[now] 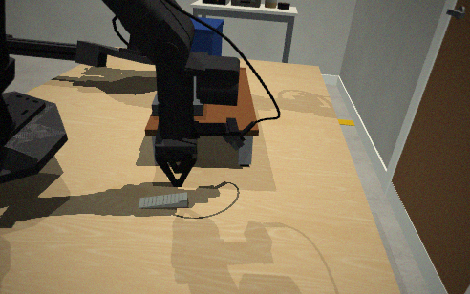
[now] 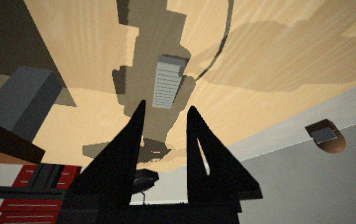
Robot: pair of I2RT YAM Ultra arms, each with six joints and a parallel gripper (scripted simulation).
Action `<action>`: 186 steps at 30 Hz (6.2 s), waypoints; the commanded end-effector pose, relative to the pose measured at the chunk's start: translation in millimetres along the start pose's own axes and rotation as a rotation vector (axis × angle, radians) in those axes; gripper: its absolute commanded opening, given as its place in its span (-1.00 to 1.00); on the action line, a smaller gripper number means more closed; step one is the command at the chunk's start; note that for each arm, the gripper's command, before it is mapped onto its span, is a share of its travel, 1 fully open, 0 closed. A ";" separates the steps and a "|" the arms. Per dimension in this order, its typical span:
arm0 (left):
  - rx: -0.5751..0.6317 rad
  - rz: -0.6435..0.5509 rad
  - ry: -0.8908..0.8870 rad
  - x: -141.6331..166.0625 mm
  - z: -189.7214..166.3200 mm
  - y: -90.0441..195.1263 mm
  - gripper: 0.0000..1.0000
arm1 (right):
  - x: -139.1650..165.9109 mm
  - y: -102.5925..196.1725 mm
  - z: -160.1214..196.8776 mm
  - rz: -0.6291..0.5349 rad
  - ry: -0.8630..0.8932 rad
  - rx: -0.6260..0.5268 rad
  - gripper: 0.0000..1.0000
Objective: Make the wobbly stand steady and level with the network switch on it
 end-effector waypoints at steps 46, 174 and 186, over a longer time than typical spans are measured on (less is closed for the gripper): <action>0.016 -0.076 -0.006 -26.3 -2.1 12.3 1.00 | -7.8 -45.2 1.4 -0.031 0.003 -0.010 -1.00; 0.016 -0.076 -0.006 -26.3 -2.1 12.3 1.00 | 55.6 -57.1 20.1 0.007 -1.652 0.006 -1.00; 0.016 -0.076 -0.006 -26.3 -2.1 12.3 1.00 | 56.9 -54.0 22.9 0.002 -1.631 0.037 -0.16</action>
Point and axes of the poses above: on each arm, the point where the finger pads meet when closed, its own y axis back along the fingers, its own z axis across the jaws, x = y × z, the point moved 6 cm from there along y, back along the fingers, and after that the axes turned 11 degrees about -y, right-handed, at the moved point
